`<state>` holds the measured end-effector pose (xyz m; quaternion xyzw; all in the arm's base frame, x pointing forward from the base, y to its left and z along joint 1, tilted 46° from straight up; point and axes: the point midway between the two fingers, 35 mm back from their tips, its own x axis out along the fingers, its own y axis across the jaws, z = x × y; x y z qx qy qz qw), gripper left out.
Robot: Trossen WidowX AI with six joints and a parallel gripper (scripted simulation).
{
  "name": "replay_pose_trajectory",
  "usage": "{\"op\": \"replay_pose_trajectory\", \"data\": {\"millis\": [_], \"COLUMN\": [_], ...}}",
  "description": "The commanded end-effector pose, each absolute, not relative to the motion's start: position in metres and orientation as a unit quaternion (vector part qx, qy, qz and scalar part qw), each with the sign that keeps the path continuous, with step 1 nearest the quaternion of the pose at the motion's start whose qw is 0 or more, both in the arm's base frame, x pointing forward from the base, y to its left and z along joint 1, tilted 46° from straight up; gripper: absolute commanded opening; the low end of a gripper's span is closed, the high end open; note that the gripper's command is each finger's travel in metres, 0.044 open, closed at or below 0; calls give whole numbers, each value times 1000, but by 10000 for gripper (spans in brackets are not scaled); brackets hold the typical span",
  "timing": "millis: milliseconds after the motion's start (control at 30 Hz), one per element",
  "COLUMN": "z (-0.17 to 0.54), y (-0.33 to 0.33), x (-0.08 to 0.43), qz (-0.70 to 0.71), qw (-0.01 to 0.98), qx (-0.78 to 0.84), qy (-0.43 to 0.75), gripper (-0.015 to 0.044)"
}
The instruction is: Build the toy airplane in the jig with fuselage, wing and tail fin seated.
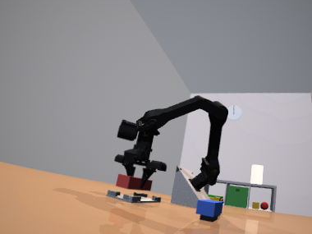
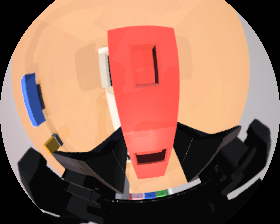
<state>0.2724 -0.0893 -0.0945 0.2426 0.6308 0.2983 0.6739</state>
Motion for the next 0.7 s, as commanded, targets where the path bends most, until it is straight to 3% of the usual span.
{"op": "replay_pose_trajectory", "data": {"millis": [0,500,667], "z": [-100,-105,-104], "y": [-83,-77,-79], "x": [271,271,271], "qz": [298,298,299], "qw": [672,672,672], "qx": [248,248,245], "qy": [631,631,632], "gripper": [195,195,162]}}
